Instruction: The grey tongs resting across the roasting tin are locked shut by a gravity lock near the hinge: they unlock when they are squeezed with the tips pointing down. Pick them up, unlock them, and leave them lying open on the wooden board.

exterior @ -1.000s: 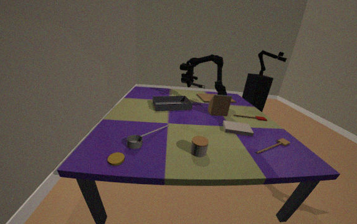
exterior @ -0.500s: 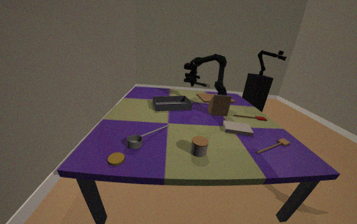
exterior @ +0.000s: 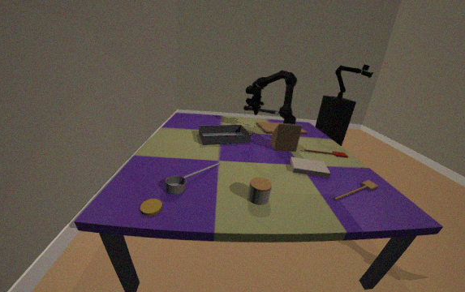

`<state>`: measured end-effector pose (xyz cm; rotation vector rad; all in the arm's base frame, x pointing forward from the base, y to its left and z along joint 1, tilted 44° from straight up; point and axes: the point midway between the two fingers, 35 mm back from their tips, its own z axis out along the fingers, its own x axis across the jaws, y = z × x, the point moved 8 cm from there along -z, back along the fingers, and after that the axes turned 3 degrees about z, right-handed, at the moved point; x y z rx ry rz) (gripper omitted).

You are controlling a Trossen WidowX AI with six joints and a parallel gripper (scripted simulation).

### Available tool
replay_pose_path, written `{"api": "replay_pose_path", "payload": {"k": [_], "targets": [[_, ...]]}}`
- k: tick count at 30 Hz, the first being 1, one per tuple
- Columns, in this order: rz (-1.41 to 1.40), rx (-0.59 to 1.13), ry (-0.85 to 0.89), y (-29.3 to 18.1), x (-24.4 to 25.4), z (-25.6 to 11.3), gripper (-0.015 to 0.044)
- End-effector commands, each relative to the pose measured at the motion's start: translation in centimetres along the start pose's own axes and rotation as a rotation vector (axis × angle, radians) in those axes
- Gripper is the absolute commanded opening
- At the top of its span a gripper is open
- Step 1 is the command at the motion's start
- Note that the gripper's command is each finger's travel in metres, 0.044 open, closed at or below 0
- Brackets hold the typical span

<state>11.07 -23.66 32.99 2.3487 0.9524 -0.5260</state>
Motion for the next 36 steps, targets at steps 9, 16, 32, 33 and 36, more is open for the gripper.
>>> {"api": "replay_pose_path", "payload": {"k": [9,16,32,33,36], "targets": [[-0.114,0.002,0.033,-2.6,-4.0,0.5,-0.0150],[-0.176,-0.005,0.043,-4.2,-6.1,0.6,-0.0150],[-0.340,-0.025,0.035,-8.3,-10.1,0.4,-0.0150],[-0.351,-0.026,0.033,-8.5,-10.3,0.4,-0.0150],[-0.384,-0.031,0.027,-9.4,-11.0,0.2,-0.0150]]}}
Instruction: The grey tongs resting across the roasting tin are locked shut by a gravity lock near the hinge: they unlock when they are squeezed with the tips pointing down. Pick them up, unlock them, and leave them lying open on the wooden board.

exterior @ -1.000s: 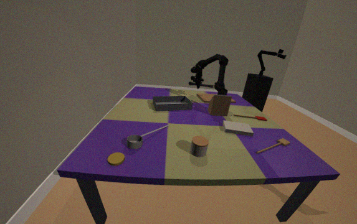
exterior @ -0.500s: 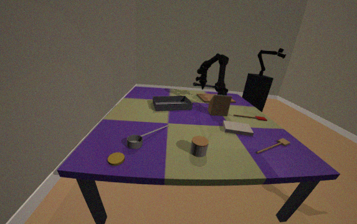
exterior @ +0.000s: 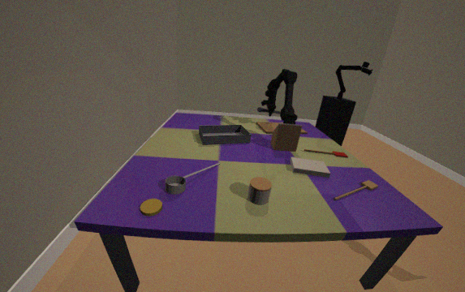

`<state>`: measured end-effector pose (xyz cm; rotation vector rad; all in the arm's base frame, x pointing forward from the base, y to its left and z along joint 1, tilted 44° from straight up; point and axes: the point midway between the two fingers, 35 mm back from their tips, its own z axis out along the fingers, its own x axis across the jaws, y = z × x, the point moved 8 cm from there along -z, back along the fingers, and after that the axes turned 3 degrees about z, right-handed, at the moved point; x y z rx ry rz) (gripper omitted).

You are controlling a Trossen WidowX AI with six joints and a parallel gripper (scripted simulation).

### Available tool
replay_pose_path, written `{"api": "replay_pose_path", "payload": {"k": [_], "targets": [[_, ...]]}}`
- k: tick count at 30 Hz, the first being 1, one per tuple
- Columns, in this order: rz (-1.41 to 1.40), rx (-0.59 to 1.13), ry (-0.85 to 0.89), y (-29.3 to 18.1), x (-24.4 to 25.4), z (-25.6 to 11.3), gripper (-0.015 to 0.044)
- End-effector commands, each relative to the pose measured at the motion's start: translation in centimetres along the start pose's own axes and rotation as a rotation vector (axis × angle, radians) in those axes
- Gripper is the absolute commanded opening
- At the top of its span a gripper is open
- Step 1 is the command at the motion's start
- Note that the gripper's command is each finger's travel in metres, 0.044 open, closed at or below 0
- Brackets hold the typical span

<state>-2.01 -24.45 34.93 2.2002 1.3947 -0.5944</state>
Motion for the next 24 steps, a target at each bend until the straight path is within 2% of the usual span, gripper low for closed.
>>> {"api": "replay_pose_path", "payload": {"k": [1,24], "targets": [[-0.047,-0.012,-0.026,-1.5,-0.4,-0.8,-0.0150],[-0.321,0.003,-0.125,-8.7,-1.5,-3.3,-0.0150]]}}
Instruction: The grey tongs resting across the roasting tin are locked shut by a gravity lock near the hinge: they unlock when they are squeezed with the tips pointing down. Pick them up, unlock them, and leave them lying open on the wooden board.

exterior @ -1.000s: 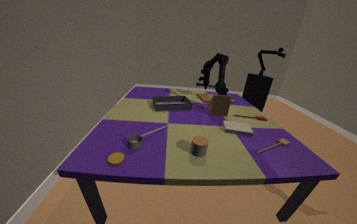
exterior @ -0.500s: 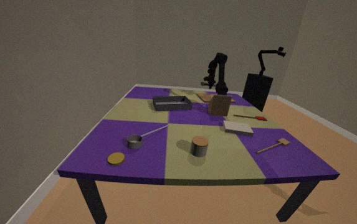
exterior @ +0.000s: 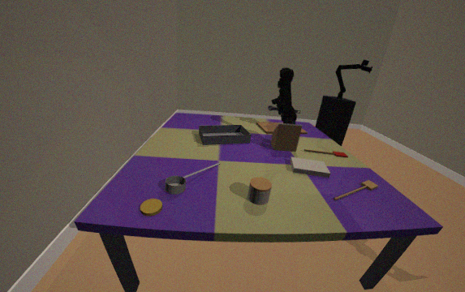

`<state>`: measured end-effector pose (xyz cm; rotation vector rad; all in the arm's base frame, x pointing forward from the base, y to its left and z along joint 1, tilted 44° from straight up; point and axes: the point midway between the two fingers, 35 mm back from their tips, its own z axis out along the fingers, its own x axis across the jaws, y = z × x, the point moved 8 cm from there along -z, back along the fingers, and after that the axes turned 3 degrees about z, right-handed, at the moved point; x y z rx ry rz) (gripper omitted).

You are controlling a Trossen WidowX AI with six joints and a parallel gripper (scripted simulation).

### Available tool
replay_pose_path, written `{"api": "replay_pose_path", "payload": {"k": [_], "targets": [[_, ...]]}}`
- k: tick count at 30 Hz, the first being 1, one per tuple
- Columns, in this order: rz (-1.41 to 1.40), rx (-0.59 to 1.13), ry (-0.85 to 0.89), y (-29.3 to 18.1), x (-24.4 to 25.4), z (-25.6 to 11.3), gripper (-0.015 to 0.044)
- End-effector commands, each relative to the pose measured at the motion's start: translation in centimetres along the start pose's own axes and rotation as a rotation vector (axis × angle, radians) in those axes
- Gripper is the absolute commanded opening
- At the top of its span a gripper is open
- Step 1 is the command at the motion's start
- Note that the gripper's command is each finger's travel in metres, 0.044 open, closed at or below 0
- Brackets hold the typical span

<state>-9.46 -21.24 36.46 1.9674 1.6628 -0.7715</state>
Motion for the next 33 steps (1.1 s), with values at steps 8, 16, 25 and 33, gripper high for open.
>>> {"api": "replay_pose_path", "payload": {"k": [8,16,25,33], "targets": [[-0.092,0.022,-0.055,-1.9,0.5,-1.6,-0.0150],[-0.085,0.038,-0.039,-1.8,0.5,-1.4,-0.0150],[-0.040,0.193,0.065,-0.6,0.9,0.3,-0.0150],[-0.016,0.359,0.116,0.7,1.2,1.5,-0.0150]]}}
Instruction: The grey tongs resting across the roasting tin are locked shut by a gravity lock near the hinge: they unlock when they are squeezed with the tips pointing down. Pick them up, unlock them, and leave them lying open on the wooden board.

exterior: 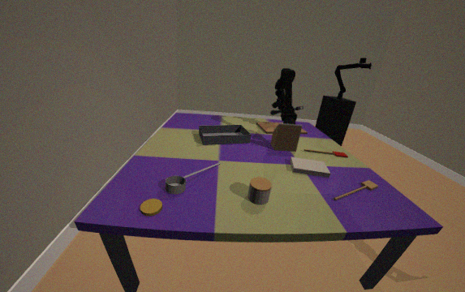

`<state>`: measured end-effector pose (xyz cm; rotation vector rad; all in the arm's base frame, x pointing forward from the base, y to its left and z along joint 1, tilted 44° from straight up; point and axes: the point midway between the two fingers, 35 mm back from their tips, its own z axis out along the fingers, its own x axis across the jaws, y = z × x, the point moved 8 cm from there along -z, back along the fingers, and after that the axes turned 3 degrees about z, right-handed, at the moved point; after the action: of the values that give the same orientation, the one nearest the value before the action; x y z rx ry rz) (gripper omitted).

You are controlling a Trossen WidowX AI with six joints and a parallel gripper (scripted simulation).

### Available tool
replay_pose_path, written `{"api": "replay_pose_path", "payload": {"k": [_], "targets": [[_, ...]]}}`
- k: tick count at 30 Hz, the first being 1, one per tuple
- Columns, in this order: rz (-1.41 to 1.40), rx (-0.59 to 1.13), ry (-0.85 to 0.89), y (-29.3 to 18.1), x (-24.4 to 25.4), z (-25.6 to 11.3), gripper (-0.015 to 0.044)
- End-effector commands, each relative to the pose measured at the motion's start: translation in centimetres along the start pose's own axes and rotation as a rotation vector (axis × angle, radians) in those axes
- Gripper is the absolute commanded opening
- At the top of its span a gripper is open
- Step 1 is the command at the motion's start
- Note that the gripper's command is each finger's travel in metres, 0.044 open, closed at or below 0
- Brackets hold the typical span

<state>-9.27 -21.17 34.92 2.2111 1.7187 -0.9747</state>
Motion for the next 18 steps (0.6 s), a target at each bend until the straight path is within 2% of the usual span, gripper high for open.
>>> {"api": "replay_pose_path", "payload": {"k": [1,18], "targets": [[0.014,0.100,0.020,0.8,0.0,0.3,-0.0150],[0.039,0.487,-0.058,4.5,0.2,0.2,-0.0150]]}}
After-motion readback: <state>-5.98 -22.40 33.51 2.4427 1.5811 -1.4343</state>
